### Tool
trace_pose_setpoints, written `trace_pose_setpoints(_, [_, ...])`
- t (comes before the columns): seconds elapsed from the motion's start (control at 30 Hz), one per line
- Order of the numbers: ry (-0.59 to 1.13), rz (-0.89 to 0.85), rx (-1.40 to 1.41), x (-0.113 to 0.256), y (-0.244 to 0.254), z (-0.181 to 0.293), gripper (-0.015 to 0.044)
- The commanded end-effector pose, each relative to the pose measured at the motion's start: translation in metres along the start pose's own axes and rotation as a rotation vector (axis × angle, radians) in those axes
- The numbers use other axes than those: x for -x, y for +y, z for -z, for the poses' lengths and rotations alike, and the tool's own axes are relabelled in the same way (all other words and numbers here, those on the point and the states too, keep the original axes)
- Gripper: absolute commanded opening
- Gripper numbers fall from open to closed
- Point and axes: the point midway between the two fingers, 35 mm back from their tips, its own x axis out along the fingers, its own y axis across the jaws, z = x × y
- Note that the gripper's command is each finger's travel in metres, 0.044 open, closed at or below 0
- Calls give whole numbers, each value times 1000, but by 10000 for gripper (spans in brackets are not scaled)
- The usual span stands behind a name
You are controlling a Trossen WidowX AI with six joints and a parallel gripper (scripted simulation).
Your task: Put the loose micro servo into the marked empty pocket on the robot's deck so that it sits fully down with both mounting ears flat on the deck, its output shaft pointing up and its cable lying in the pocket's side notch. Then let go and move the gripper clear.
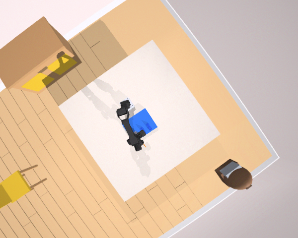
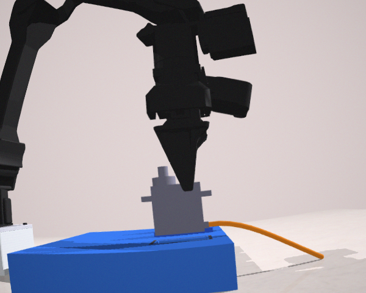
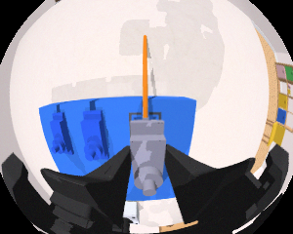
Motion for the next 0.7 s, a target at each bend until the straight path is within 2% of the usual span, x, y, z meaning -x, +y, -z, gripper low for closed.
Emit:
trace_pose_setpoints(0.0, [-1,1,-3,-1,0,0,0])
trace_pose_setpoints(0.67, [-1,1,-3,-13,0,0,0])
